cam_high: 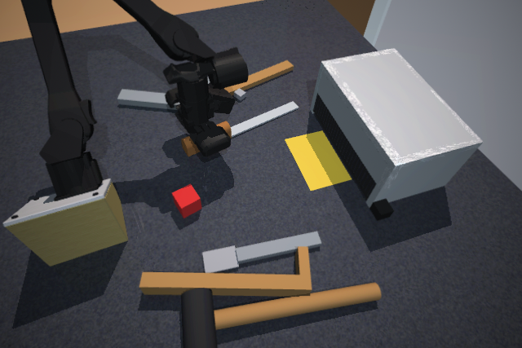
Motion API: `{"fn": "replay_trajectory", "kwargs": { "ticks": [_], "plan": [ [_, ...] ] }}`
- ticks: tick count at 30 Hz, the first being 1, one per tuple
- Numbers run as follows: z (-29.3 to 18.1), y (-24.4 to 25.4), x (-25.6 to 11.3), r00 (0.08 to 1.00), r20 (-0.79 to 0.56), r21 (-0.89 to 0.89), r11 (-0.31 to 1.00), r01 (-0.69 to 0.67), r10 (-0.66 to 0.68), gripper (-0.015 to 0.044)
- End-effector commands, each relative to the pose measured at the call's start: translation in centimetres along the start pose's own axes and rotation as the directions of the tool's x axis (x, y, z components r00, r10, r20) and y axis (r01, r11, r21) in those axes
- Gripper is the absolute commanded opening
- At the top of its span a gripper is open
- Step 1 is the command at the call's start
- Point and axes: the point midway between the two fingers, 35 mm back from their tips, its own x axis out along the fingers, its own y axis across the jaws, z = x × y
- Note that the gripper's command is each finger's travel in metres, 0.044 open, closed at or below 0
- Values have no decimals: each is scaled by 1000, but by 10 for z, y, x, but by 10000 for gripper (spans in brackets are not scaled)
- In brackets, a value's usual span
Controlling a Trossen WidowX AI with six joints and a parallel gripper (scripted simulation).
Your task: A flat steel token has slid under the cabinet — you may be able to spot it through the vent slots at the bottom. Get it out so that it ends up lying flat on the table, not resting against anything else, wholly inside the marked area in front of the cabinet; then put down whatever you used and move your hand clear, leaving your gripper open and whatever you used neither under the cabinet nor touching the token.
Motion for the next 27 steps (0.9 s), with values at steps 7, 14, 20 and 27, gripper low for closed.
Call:
{"fn": "replay_trajectory", "kwargs": {
  "ticks": [7,14,20,27],
  "plan": [
    [0,0,-1,1000,3,83,997,0,0,0],
    [0,0,-1,1000,3,138,990,0,0,0],
    [0,0,-1,1000,3,185,983,0,0,0],
    [0,0,-1,1000,3,239,971,0,0,0]
  ]
}}
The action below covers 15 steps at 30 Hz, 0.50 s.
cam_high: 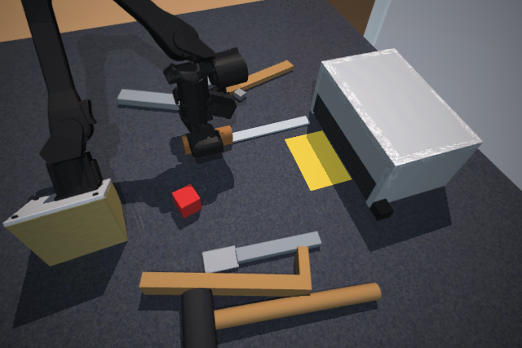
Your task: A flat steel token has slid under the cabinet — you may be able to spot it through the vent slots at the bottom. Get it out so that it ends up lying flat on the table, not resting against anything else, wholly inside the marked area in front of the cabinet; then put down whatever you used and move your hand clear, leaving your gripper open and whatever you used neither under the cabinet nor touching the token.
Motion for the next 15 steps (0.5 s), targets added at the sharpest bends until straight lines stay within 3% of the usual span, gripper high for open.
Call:
{"fn": "replay_trajectory", "kwargs": {
  "ticks": [1,2,10,14,15],
  "plan": [
    [0,0,-1,1000,2,35,999,-1,0,0],
    [0,0,-1,1000,2,34,999,-1,0,0],
    [0,0,0,1000,0,15,1000,0,0,200],
    [0,0,0,1000,0,18,1000,0,0,200],
    [0,0,0,1000,1,19,1000,0,0,226]
  ]
}}
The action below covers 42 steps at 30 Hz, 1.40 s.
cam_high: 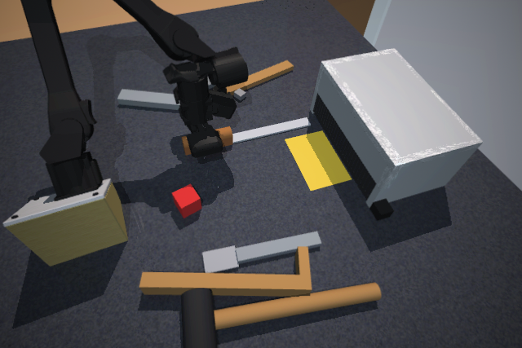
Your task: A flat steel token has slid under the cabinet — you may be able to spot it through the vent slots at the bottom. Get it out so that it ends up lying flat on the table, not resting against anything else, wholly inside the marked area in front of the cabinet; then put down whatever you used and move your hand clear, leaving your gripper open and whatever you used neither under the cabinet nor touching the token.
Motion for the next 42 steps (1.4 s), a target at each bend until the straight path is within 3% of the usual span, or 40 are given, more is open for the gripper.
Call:
{"fn": "replay_trajectory", "kwargs": {
  "ticks": [1,19,24,32,35,42],
  "plan": [
    [0,0,0,1000,3,0,1000,-1,1,253],
    [-4,0,5,1000,2,3,1000,-1,1,270],
    [0,1,3,1000,6,-5,1000,-1,1,139],
    [0,1,3,1000,6,-5,1000,-1,1,85],
    [0,1,3,1000,6,-5,1000,-1,1,6],
    [3,1,3,1000,6,2,1000,-1,1,0]
  ]
}}
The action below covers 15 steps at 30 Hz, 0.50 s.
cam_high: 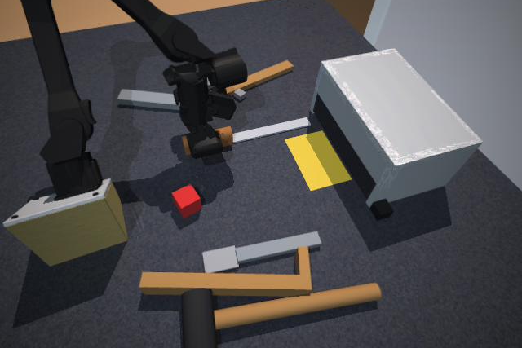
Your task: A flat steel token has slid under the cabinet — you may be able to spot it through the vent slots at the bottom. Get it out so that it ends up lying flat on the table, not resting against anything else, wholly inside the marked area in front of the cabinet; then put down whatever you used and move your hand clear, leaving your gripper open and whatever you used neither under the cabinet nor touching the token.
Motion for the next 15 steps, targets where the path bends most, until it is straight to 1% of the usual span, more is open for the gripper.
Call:
{"fn": "replay_trajectory", "kwargs": {
  "ticks": [1,15],
  "plan": [
    [4,0,0,1000,0,6,1000,0,0,0],
    [21,-1,-1,1000,-1,34,999,0,0,0]
  ]
}}
